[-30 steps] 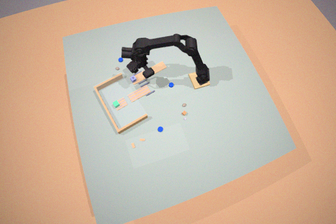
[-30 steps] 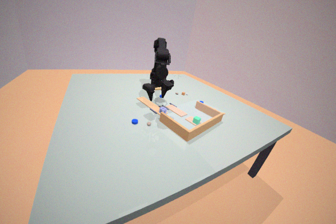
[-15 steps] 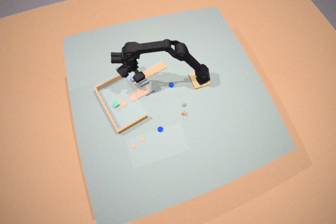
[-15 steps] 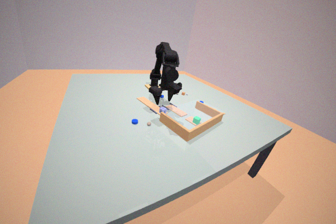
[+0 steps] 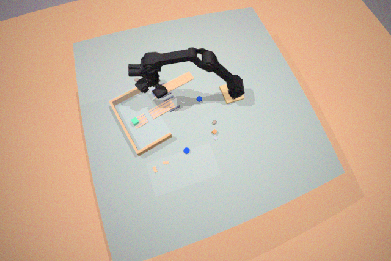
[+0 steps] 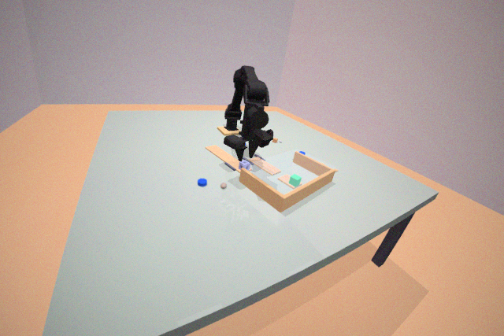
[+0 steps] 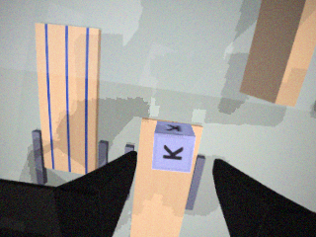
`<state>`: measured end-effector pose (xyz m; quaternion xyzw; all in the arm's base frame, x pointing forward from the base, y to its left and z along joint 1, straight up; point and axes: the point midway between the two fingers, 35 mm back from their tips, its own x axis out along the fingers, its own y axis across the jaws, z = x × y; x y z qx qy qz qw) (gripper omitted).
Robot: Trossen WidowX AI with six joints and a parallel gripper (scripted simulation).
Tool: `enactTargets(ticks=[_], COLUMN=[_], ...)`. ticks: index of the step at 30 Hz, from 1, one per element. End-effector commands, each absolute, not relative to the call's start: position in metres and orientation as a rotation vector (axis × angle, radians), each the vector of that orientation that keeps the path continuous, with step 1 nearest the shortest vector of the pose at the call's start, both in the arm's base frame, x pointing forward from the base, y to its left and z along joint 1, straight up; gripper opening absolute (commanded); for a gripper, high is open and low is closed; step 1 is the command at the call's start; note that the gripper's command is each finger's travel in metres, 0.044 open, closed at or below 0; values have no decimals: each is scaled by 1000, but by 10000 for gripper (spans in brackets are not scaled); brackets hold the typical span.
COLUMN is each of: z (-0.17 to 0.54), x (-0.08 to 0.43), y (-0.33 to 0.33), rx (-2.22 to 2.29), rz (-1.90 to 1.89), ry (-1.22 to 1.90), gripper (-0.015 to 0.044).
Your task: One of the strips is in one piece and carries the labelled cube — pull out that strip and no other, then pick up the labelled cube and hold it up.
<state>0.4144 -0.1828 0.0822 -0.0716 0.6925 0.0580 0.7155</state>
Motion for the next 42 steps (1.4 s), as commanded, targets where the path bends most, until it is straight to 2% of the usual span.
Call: enactTargets(ticks=[1, 23, 27, 33, 37, 42], z=[73, 43, 46, 46, 48, 61], x=[414, 414, 414, 414, 412, 396], y=[-183, -183, -183, -183, -182, -175], rx=[-153, -153, -156, -156, -156, -155], rz=[127, 127, 130, 130, 130, 130], ry=[1540, 1540, 1538, 1538, 1538, 1540], gripper=[250, 250, 145, 105, 0, 0])
